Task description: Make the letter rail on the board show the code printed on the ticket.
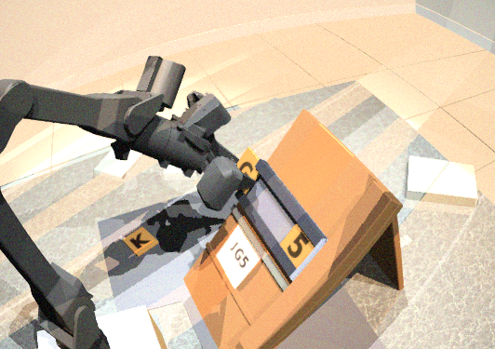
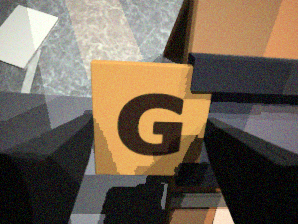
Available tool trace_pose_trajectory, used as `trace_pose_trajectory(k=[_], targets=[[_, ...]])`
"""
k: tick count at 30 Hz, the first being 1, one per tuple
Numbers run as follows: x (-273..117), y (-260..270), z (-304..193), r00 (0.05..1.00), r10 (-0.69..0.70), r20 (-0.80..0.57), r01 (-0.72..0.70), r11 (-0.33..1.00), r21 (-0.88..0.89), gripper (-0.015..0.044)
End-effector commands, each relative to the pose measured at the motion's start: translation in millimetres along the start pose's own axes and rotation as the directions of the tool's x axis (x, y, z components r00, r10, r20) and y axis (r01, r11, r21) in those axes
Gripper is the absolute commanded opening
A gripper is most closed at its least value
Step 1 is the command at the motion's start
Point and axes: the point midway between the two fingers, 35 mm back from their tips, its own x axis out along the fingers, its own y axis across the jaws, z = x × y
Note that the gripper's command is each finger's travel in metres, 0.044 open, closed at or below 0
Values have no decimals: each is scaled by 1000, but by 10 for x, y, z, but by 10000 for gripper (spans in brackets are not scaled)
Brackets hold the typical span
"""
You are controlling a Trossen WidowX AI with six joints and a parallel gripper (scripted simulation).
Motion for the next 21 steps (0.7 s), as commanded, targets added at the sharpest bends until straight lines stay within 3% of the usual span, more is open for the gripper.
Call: trace_pose_trajectory(k=[1, 21], targets=[[2, -17, 3, 1000, 4, 0, -4, 1000, 0, 0], [3, -118, 3, 1000, 3, 0, -3, 1000, -1, 0]])
